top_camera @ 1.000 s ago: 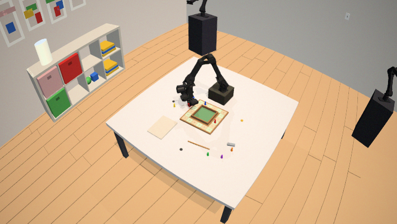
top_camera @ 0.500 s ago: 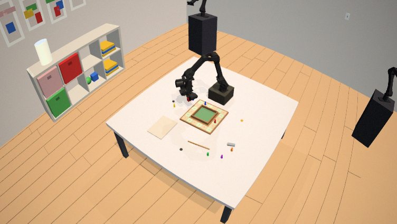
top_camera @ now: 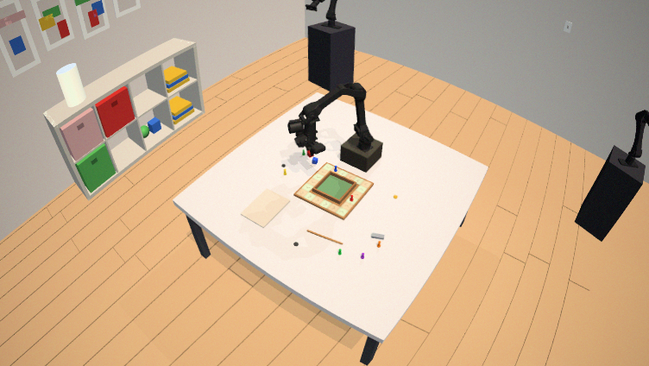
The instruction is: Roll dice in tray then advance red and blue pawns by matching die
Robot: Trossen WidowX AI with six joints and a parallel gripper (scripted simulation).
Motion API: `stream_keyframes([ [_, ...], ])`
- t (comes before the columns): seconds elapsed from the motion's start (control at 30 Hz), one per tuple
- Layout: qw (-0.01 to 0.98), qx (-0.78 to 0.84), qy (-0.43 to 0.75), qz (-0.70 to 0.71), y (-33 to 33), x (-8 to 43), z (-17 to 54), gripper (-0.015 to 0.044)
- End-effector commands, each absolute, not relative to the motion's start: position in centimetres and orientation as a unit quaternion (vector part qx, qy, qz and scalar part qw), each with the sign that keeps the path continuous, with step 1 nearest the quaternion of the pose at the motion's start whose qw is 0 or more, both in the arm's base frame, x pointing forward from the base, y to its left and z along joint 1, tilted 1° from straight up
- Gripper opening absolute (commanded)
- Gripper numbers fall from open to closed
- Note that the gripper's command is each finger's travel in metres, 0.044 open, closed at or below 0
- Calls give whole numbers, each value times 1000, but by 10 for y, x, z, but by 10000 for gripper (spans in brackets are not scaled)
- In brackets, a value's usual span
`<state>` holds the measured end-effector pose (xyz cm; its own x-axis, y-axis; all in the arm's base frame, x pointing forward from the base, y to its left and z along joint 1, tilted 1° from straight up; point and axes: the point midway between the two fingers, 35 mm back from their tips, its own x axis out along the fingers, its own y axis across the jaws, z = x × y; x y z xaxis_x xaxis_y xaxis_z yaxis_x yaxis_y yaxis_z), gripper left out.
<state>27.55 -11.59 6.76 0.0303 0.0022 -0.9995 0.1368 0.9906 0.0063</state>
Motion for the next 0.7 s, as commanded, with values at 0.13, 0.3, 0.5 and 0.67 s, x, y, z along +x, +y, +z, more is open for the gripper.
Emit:
stream_keyframes([
  [0.13, 716, 25, 697, -20, -77, 282, 59, 0],
  [0.3, 717, 8, 698, -2, -52, 285, 54, 0],
  [0.5, 716, -12, 697, 20, -22, 285, 47, 0],
  [0.67, 716, -29, 697, 38, 2, 282, 42, 0],
])
